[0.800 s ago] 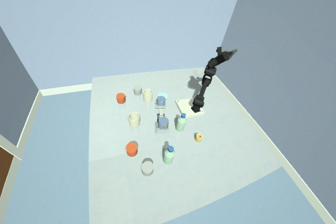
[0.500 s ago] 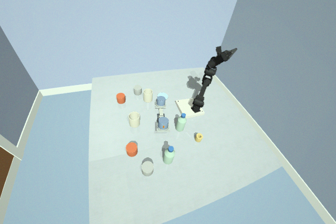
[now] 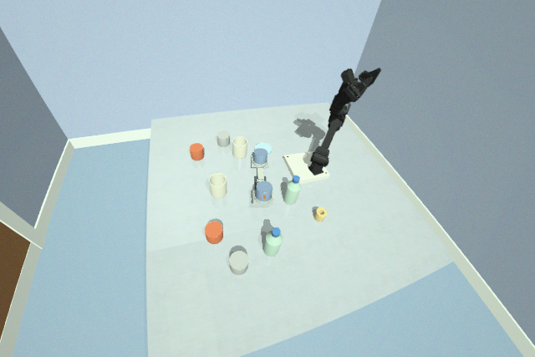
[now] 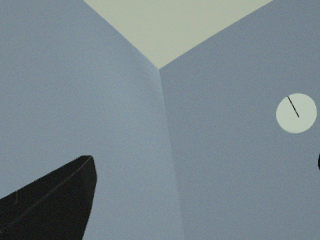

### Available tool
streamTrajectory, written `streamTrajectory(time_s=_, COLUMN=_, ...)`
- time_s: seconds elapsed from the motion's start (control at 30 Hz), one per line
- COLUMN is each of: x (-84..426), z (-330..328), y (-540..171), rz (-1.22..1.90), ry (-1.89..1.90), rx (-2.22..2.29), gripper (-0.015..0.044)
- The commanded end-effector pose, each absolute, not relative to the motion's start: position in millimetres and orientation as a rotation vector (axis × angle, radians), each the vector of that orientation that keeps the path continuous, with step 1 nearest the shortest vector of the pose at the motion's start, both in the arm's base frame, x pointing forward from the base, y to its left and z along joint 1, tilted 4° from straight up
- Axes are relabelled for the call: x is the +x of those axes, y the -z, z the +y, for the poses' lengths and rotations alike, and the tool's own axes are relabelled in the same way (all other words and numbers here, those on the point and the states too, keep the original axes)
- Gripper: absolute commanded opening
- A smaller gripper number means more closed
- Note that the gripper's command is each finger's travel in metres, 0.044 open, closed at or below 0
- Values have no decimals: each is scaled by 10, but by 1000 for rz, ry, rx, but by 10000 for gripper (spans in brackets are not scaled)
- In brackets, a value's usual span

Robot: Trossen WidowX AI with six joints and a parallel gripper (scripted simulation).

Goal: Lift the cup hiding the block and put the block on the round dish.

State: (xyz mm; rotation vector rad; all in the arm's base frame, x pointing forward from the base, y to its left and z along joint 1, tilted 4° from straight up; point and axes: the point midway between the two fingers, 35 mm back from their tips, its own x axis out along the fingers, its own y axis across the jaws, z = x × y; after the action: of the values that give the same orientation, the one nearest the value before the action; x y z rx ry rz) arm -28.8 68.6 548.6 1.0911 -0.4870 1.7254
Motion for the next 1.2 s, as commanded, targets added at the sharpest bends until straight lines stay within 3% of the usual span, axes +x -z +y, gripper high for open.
streamTrajectory(time_s=0.0, x=22, z=826, y=-5482, rz=-423, ry=-1605, rx=1126, gripper=440)
streamTrajectory(time_s=1.17, x=1953, z=1281, y=-4242, rz=117, ry=-626, rx=1052, gripper=440)
